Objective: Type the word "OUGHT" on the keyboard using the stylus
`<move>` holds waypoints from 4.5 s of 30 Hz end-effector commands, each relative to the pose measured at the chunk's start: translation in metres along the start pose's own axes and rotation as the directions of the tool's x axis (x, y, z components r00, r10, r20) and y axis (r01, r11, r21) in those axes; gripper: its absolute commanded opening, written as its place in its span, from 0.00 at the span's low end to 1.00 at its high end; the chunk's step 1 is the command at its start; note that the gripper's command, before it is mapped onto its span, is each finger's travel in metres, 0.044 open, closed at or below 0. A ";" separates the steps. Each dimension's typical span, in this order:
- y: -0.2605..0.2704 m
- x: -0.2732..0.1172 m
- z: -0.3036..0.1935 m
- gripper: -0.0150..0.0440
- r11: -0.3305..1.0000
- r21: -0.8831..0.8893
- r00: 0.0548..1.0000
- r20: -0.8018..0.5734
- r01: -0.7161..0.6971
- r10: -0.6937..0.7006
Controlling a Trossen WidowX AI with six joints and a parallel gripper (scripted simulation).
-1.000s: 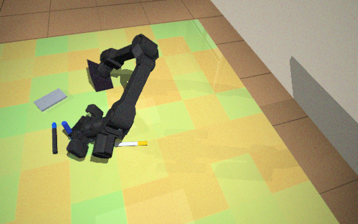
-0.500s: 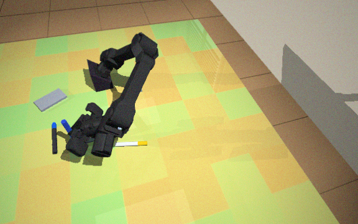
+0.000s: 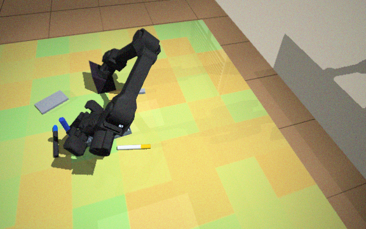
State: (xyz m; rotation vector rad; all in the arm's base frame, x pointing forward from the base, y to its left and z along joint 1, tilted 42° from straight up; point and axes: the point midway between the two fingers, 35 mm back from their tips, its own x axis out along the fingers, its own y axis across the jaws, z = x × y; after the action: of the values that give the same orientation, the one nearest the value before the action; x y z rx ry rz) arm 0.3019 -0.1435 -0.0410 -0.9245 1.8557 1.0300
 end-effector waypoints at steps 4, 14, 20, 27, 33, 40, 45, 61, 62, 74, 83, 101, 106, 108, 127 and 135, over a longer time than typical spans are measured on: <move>0.008 -0.017 0.009 0.25 1.000 -0.002 1.000 0.001 0.001 -0.001; 0.054 -0.085 0.045 0.25 1.000 -0.011 1.000 0.000 -0.001 0.001; 0.062 -0.095 0.050 0.25 1.000 -0.012 1.000 -0.001 -0.002 0.002; 0.063 -0.084 0.067 0.25 1.000 -0.013 1.000 0.000 -0.003 0.003; 0.063 -0.083 0.068 0.30 1.000 -0.013 1.000 0.000 -0.003 0.003; 0.063 -0.081 0.070 0.39 1.000 -0.013 1.000 0.000 -0.003 0.003; 0.063 -0.081 0.071 0.39 1.000 -0.013 1.000 0.000 -0.003 0.003; 0.063 -0.078 0.077 0.39 1.000 -0.013 1.000 0.000 -0.003 0.003; 0.063 -0.078 0.077 0.39 1.000 -0.013 1.000 0.000 -0.003 0.003; 0.063 -0.076 0.079 0.39 1.000 -0.013 1.000 0.000 -0.003 0.003; 0.063 -0.074 0.083 0.39 1.000 -0.013 1.000 0.001 -0.003 0.003; 0.063 -0.074 0.084 0.39 1.000 -0.013 1.000 0.001 -0.003 0.003; 0.063 -0.083 0.069 0.39 1.000 -0.013 1.000 0.000 -0.002 0.002; 0.063 -0.089 0.057 0.39 1.000 -0.013 1.000 0.000 -0.002 0.002; 0.044 -0.067 0.034 0.25 1.000 -0.010 1.000 -0.002 -0.002 0.002; 0.042 -0.060 0.038 0.25 1.000 -0.011 1.000 -0.002 -0.002 0.001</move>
State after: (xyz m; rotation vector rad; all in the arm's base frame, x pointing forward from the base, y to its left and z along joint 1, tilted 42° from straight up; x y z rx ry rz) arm 0.3024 -0.0840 0.0182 -0.9211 1.8524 1.0299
